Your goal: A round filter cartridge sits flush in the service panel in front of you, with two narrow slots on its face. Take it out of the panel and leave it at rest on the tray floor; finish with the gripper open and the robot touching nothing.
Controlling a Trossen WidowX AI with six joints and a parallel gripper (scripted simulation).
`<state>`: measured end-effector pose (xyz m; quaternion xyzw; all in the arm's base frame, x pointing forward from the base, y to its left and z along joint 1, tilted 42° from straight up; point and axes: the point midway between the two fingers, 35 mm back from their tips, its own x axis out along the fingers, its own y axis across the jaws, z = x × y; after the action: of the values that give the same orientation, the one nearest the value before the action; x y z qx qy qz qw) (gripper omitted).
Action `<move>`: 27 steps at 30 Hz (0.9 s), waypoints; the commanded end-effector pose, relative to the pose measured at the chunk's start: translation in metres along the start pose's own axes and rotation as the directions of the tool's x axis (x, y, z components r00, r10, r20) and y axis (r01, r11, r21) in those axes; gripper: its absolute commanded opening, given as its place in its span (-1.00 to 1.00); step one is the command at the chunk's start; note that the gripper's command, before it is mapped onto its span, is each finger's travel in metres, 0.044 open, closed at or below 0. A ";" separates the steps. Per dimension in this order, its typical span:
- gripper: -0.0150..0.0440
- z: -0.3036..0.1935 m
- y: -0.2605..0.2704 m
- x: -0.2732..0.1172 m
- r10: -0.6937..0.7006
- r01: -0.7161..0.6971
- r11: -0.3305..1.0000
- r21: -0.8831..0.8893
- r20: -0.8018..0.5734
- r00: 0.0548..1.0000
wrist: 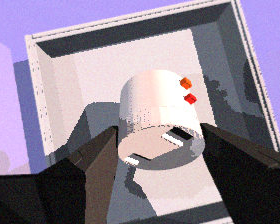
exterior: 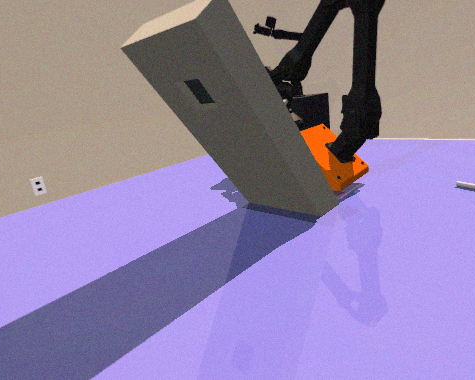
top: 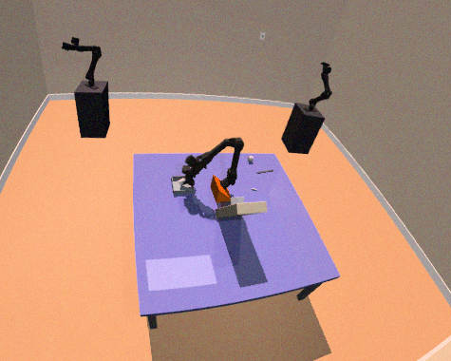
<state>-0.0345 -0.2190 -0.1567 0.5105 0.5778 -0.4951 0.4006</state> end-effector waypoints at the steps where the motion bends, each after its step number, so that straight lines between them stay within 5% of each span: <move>1: 0.13 0.001 0.000 0.000 0.000 0.000 1.000 0.000 0.001 1.000; 11: 1.00 0.001 0.000 0.000 0.000 0.000 1.000 0.000 0.001 1.000; 15: 1.00 0.002 0.000 -0.003 0.000 0.000 1.000 0.000 0.001 1.000; 20: 1.00 0.034 0.000 -0.059 0.001 -0.001 1.000 0.000 0.000 1.000; 27: 1.00 0.031 -0.001 -0.048 -0.004 0.004 1.000 0.000 0.010 1.000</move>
<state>-0.0288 -0.2655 -0.1123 0.5029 0.5720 -0.5039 0.4073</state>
